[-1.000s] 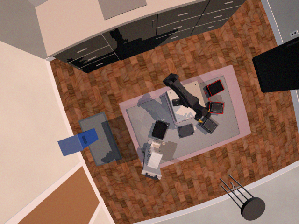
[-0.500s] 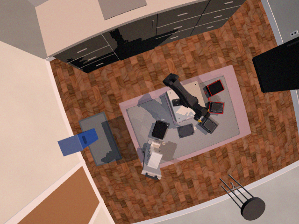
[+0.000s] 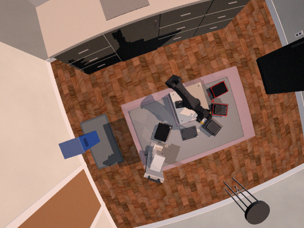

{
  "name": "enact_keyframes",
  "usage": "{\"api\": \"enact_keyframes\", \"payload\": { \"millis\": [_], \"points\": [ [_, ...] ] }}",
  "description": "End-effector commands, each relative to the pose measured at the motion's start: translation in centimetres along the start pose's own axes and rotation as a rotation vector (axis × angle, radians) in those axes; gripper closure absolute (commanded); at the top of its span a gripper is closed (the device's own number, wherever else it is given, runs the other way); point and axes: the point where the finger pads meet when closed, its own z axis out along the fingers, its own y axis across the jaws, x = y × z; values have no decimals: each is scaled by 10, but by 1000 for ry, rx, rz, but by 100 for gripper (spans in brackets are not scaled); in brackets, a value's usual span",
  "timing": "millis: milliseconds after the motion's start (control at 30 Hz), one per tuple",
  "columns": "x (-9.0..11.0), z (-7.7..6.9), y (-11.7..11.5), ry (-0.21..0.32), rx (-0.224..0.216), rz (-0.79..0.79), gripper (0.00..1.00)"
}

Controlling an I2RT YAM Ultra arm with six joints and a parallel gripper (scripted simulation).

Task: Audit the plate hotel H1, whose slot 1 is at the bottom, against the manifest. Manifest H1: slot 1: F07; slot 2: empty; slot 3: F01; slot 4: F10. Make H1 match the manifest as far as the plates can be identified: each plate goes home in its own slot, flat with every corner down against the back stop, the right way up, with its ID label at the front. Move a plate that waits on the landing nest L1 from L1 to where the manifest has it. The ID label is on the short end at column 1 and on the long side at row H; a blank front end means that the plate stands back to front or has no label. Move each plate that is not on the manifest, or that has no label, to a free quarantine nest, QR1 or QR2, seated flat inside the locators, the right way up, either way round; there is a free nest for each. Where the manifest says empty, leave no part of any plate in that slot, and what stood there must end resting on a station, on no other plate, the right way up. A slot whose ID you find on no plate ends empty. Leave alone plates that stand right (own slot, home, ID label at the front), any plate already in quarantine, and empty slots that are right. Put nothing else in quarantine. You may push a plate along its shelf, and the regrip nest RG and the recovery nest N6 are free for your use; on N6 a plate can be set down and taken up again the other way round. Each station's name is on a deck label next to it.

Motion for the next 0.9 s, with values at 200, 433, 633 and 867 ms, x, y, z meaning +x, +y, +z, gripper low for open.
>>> {"api": "enact_keyframes", "payload": {
  "millis": [200,433,633,867],
  "points": [
    [1,4,0,-25,2,0,0],
    [7,7,0,-25,2,0,0],
    [7,7,0,-25,2,0,0],
    [7,7,0,-25,2,0,0]
  ]
}}
